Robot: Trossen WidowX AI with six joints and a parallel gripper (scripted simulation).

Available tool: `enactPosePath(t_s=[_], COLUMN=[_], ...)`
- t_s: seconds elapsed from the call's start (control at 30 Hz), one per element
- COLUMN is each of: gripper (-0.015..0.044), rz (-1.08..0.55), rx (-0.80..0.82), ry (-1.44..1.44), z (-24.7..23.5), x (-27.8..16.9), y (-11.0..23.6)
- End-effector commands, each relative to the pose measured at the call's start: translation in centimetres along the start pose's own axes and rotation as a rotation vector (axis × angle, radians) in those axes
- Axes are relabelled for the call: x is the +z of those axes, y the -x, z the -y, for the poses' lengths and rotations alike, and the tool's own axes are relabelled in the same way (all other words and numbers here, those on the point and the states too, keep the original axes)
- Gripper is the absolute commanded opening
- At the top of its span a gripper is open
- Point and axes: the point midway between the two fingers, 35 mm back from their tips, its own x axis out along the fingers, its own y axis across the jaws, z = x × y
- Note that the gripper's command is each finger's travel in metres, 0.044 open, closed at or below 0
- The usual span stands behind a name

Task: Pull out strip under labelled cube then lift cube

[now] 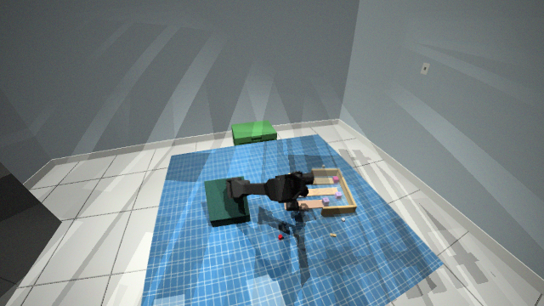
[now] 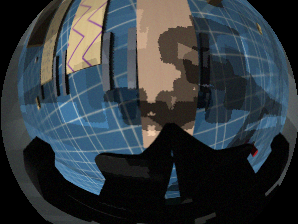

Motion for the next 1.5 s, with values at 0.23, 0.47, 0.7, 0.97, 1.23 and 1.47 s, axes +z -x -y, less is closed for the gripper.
enactPosePath(t_s=[0.23, 0.47, 0.7, 0.97, 1.23, 1.47], gripper=[0.0, 0.0, 0.0, 0.0, 0.0, 0.0], rz=[-0.023, -0.024, -0.024, -0.025, -0.025, -0.025], rx=[-0.002, -0.002, -0.002, -0.002, -0.002, -0.002], ry=[0.012, 0.012, 0.013, 0.013, 0.013, 0.014], z=[0.0, 0.0, 0.0, -0.1, -0.1, -0.1], x=[-2.5, -3.6, -4.6, -5.7, -6.7, -7.7], y=[-0.3, -0.3, -0.2, -0.2, -0.2, -0.2])
